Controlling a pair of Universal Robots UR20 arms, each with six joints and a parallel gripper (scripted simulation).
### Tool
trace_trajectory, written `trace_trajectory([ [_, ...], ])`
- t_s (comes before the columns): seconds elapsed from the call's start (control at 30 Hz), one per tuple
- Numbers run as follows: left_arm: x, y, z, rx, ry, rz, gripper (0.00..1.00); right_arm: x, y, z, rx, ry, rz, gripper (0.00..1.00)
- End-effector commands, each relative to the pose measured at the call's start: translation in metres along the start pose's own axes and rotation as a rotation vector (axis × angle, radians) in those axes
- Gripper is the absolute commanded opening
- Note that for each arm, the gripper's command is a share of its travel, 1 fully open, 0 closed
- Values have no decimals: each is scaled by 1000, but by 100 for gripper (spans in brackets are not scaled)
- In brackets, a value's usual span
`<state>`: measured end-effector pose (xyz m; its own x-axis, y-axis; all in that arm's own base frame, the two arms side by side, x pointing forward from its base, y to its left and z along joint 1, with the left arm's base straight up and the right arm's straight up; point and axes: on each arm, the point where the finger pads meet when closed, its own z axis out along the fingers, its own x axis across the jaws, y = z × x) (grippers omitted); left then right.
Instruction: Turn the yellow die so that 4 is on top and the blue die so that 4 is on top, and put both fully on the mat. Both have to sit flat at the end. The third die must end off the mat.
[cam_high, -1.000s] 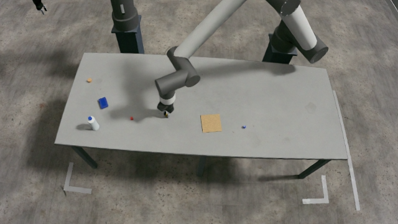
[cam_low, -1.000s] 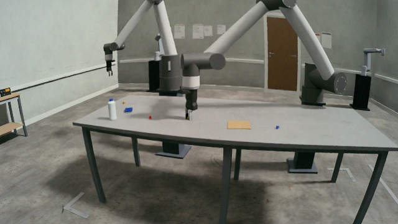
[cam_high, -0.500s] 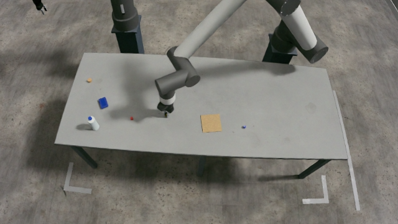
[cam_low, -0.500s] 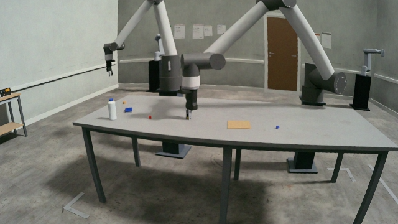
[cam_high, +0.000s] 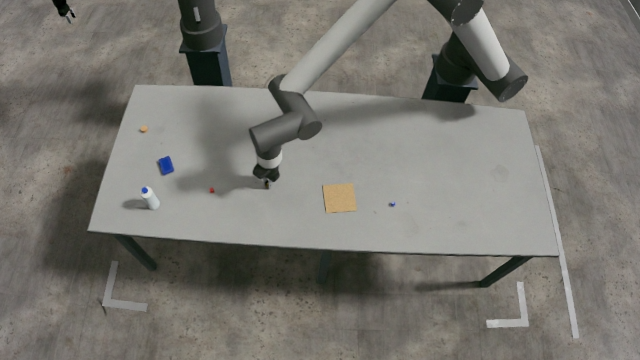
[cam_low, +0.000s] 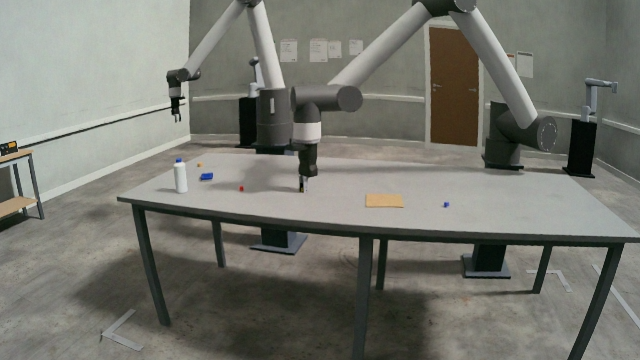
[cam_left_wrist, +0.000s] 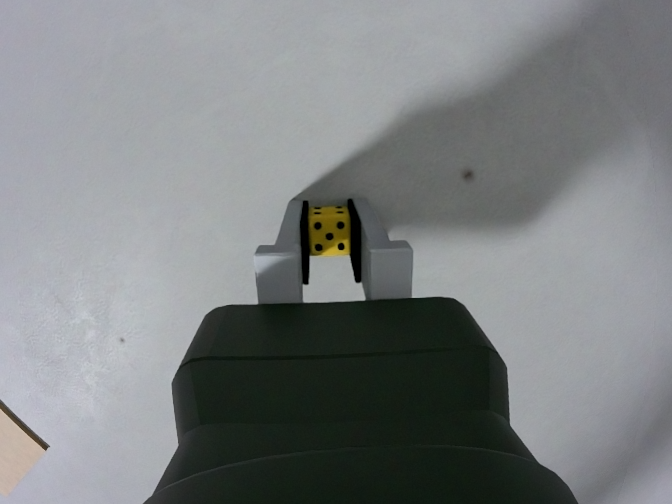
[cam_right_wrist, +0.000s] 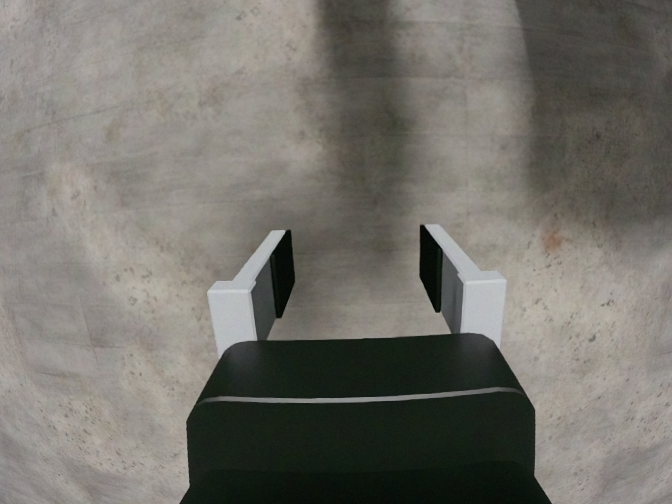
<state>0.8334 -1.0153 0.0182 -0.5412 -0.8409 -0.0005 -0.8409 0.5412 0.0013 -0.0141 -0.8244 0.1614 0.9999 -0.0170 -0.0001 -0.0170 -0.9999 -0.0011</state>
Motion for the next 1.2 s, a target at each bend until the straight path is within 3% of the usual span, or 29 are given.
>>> trace_trajectory([
  [0.0, 0, -1, -1, 1, 1, 0, 34, 0, 0, -1, -1, 0, 0, 100],
  [0.37, 0, -1, -7, 1, 1, 0, 34, 0, 0, -1, -1, 0, 0, 100],
  [0.57, 0, -1, -42, 1, 1, 0, 34, 0, 0, -1, -1, 0, 0, 100],
  [0.63, 0, -1, -42, 1, 1, 0, 34, 0, 0, -1, -1, 0, 0, 100],
  [0.9, 0, 0, -94, 1, 1, 0, 34, 0, 0, -1, -1, 0, 0, 100],
  [1.17, 0, 0, -101, 1, 1, 0, 34, 0, 0, -1, -1, 0, 0, 100],
])
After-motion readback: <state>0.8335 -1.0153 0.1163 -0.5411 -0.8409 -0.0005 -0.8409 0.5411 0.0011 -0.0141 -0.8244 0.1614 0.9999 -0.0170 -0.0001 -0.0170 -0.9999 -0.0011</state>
